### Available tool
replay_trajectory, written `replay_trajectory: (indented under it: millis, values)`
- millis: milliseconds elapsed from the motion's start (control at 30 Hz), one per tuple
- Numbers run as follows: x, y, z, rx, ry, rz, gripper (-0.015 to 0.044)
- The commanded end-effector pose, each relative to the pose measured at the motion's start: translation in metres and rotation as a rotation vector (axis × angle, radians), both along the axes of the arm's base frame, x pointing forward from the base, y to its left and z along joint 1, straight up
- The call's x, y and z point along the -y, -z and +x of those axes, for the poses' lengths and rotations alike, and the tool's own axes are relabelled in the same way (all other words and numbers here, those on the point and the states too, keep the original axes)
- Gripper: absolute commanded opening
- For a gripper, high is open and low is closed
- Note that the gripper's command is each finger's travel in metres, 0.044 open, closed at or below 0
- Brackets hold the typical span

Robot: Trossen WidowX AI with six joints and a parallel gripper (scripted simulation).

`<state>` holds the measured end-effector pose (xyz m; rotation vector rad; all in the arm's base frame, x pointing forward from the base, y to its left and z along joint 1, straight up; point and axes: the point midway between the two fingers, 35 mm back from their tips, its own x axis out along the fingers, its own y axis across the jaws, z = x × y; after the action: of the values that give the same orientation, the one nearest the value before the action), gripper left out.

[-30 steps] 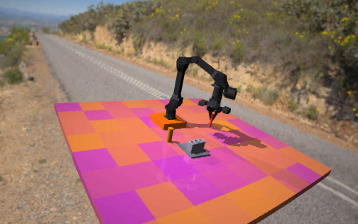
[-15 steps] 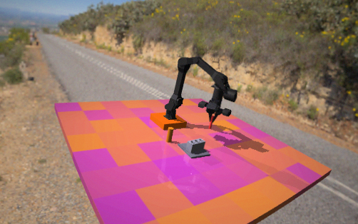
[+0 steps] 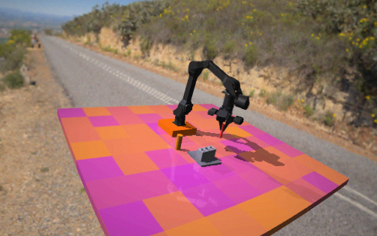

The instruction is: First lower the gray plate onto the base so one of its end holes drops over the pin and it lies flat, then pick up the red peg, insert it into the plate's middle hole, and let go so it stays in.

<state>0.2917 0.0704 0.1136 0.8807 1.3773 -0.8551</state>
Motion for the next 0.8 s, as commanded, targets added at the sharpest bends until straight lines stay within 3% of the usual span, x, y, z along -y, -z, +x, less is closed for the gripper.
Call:
replay_trajectory:
  millis: [0, 767]
  values:
    - [0.010, -0.002, 0.008, 0.002, -0.004, 0.002, 0.0000]
    - [0.069, -0.005, 0.041, 0.008, -0.010, -0.007, 0.0000]
